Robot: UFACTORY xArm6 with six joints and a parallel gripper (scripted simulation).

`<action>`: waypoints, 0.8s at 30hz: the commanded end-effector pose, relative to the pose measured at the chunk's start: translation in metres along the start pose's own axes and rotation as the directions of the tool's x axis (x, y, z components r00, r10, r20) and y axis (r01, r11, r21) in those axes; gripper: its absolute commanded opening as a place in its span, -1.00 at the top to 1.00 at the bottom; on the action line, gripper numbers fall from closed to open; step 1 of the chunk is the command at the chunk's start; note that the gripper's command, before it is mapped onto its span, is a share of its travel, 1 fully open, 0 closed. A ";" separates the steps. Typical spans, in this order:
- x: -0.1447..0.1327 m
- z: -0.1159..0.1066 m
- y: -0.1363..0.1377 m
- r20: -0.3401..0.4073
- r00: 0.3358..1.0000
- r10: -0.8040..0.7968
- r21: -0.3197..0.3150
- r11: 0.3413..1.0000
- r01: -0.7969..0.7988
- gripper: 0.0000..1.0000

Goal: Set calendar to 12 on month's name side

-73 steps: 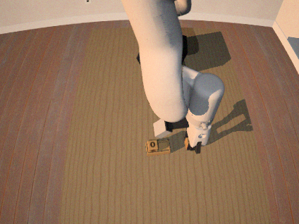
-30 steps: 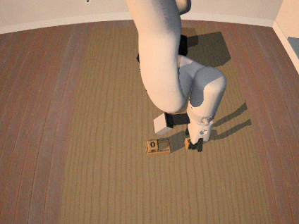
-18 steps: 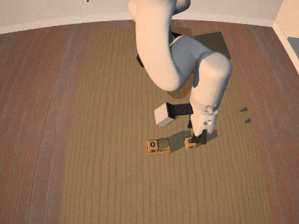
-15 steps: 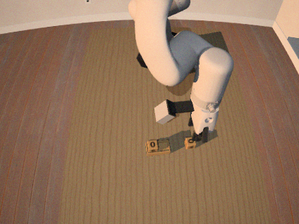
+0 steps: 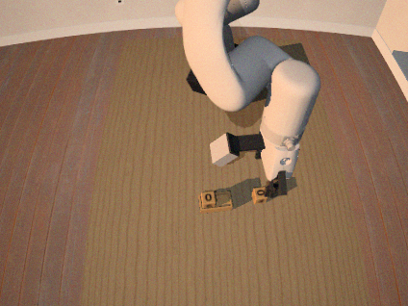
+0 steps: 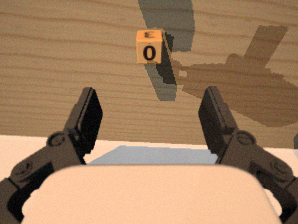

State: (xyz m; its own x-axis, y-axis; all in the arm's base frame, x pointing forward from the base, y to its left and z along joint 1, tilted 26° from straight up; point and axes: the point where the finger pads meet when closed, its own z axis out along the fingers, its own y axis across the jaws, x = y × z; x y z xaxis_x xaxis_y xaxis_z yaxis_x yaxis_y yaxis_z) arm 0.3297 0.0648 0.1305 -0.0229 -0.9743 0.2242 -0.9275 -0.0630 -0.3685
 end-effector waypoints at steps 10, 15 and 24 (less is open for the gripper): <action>0.000 -0.001 -0.001 0.001 1.000 0.001 0.003 1.000 -0.001 -1.00; 0.038 0.002 -0.004 0.006 1.000 0.001 -0.009 1.000 -0.001 -1.00; 0.107 0.002 -0.002 0.005 1.000 0.001 -0.002 1.000 -0.001 -1.00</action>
State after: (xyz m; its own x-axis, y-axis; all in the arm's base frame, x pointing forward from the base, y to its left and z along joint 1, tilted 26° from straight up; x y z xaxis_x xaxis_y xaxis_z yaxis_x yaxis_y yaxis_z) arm 0.3302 -0.0193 0.1467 -0.0450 -0.9683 0.2457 -0.9287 -0.0501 -0.3674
